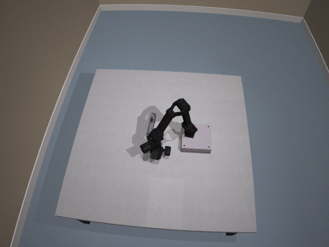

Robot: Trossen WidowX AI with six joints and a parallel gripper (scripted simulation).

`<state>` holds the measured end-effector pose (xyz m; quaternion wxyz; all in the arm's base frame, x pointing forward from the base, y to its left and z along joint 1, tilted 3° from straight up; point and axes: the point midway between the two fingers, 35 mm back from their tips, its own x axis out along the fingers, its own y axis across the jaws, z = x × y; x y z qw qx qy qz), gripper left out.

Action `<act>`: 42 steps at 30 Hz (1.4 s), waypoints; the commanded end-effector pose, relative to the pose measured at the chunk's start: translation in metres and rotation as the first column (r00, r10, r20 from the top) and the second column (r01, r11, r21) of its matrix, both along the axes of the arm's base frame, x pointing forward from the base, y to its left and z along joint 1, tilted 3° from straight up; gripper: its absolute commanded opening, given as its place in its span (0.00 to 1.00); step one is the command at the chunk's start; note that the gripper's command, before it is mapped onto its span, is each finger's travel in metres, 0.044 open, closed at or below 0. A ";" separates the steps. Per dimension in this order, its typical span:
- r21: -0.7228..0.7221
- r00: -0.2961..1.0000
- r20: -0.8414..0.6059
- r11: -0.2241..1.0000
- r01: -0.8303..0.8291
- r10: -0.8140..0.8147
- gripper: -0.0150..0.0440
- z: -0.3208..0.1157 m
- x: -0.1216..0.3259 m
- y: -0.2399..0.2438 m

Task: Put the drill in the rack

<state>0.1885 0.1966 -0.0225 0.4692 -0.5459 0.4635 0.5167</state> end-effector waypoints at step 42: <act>0.463 0.273 0.084 0.280 0.841 -0.958 1.00 0.165 0.091 -0.073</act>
